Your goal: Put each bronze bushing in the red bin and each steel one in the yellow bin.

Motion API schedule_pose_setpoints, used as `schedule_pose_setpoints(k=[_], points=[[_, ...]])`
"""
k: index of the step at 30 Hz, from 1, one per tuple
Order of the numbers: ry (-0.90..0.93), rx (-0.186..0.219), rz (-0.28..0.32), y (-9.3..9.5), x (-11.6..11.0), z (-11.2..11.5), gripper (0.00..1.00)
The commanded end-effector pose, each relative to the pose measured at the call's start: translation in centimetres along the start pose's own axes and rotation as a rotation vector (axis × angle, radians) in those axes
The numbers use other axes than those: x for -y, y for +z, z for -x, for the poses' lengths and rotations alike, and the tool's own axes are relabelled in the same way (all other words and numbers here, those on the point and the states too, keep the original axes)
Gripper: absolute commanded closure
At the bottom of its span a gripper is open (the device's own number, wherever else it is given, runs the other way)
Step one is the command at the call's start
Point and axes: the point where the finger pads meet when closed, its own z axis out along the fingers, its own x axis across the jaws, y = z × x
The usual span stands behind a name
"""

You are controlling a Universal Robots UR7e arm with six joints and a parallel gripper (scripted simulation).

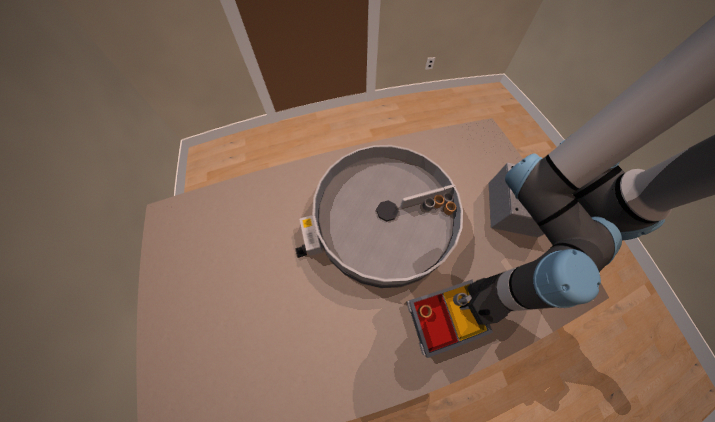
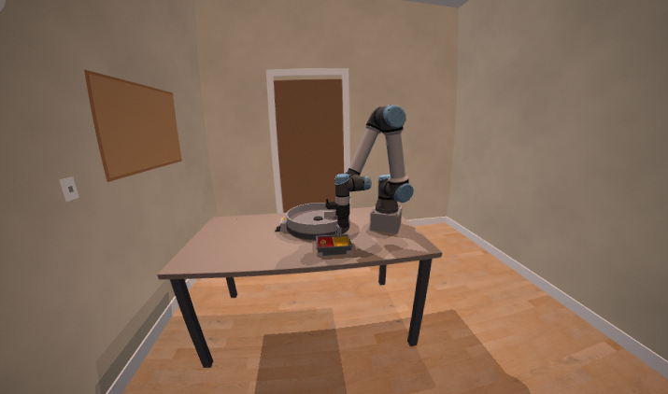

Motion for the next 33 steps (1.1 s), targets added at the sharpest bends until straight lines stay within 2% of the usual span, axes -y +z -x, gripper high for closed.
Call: schedule_pose_setpoints(k=[1,33], points=[[0.0,0.0,-0.001,0.2,0.1,0.0,1.0],[0.0,0.0,-0.002,2.0,0.1,0.1,1.0]])
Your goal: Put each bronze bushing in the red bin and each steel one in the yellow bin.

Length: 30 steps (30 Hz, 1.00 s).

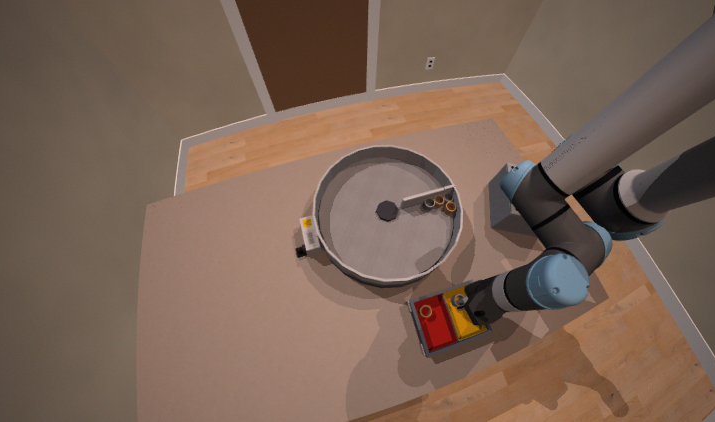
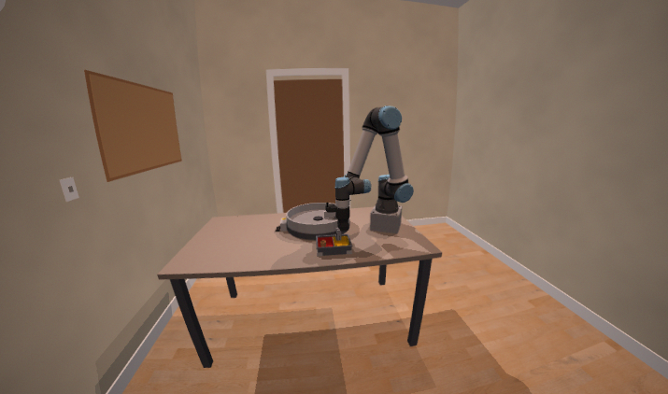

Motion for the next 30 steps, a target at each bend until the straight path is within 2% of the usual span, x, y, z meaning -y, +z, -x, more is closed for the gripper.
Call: schedule_pose_setpoints(k=[1,15,30], points=[[0.0,0.0,-0.001,0.3,0.0,0.0,1.0],[0.0,0.0,-0.001,0.7,0.0,0.0,1.0],[0.0,0.0,-0.001,1.9,0.0,0.0,1.0]])
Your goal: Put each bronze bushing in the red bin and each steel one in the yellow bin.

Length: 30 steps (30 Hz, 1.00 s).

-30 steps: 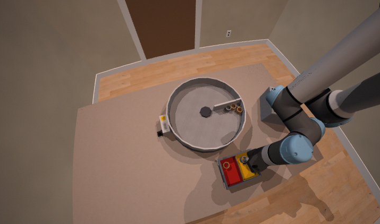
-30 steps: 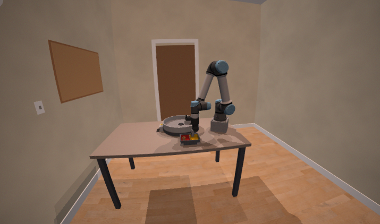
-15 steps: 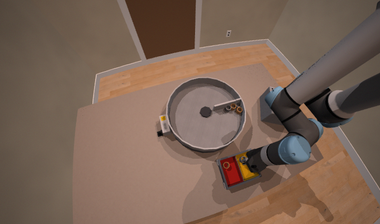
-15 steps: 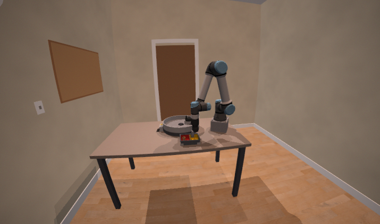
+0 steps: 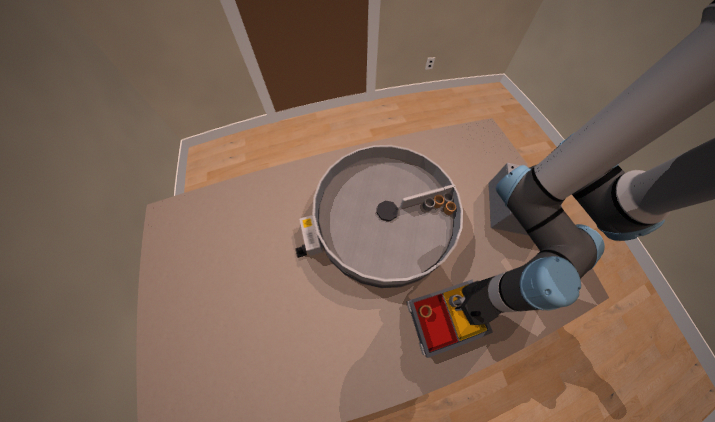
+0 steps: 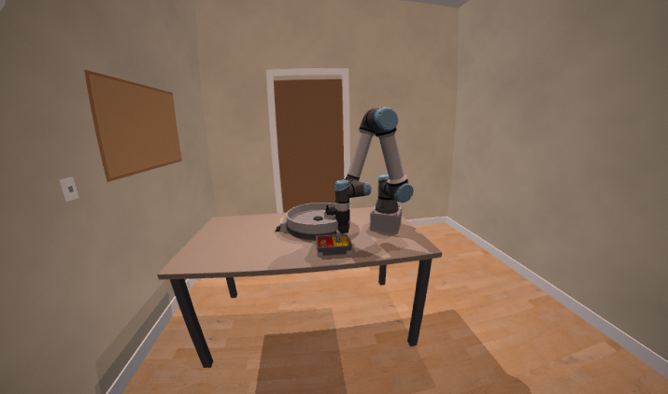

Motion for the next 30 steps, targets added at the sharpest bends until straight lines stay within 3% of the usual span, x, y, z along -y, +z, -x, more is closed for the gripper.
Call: schedule_pose_setpoints(k=[1,30], points=[[0.0,0.0,-0.001,0.4,0.0,0.0,1.0],[0.0,0.0,-0.001,1.6,0.0,0.0,1.0]])
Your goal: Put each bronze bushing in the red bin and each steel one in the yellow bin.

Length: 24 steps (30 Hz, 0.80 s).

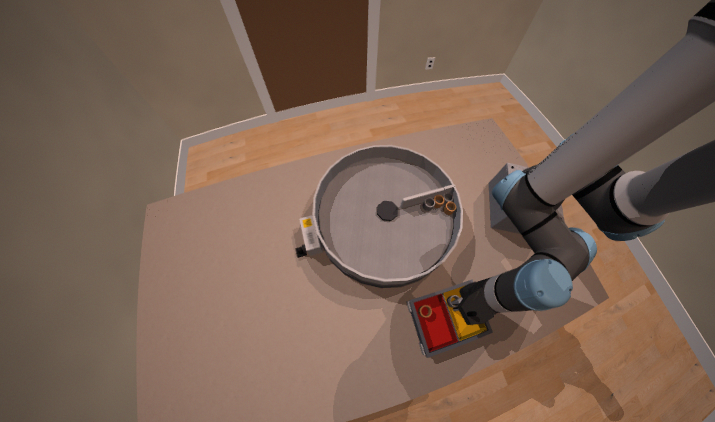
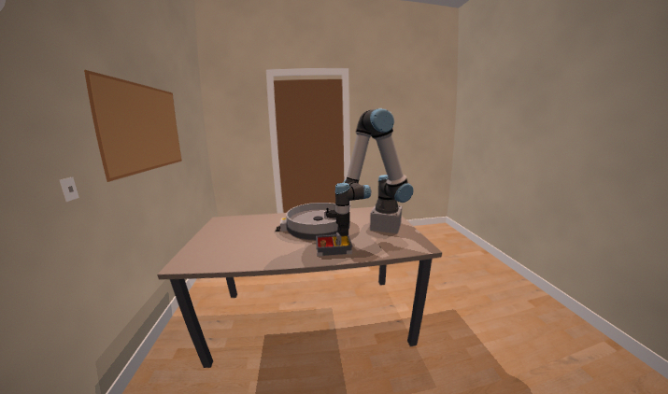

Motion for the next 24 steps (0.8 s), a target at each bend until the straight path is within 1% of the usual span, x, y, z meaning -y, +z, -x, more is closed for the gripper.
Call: schedule_pose_setpoints(k=[1,13,14,24], points=[[0.0,0.0,-0.001,0.03,0.05,0.01,1.0],[0.0,0.0,-0.001,0.03,0.04,0.01,1.0],[0.0,0.0,-0.001,0.02,0.04,0.01,0.58],[0.0,0.0,-0.001,0.02,0.04,0.01,0.58]])
